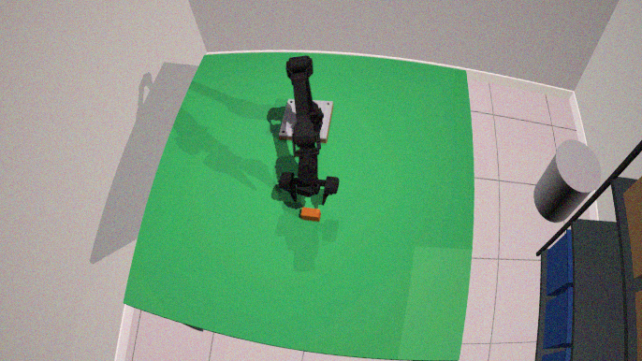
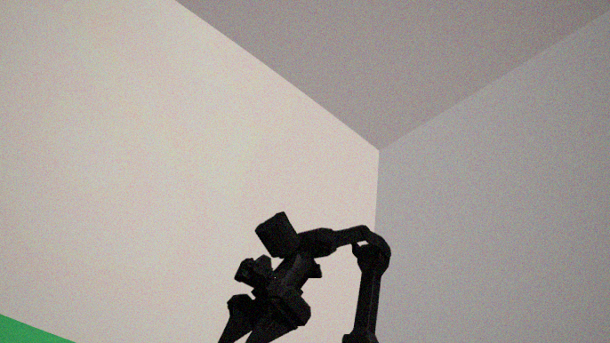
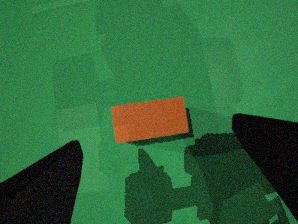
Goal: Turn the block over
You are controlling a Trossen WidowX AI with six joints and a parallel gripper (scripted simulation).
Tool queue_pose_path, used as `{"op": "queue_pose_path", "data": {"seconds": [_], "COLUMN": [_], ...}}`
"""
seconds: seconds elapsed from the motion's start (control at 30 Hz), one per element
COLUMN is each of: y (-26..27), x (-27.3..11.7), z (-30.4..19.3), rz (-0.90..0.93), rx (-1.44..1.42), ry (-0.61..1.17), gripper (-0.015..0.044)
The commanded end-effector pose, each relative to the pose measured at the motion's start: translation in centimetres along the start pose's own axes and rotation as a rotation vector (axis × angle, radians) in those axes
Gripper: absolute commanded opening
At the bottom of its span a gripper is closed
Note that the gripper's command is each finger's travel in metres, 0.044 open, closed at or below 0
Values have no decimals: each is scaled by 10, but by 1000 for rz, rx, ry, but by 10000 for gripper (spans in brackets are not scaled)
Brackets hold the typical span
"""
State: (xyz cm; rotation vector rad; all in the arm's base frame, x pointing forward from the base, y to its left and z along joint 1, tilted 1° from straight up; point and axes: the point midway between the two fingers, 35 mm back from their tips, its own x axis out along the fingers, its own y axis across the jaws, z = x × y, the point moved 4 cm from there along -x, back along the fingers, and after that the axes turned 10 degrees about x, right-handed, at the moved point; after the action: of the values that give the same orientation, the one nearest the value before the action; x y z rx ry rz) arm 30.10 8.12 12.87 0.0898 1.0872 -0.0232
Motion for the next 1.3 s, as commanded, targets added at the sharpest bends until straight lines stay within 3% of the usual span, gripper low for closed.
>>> {"op": "queue_pose_path", "data": {"seconds": [0.0, 0.33, 1.27], "y": [4, 8, 4], "x": [-2, -7, 52], "z": [18, 51, 24], "rz": [-16, -66, -67], "rx": [-2, 7, 7], "ry": [105, 433, 439], "gripper": [440, 440, 440]}}
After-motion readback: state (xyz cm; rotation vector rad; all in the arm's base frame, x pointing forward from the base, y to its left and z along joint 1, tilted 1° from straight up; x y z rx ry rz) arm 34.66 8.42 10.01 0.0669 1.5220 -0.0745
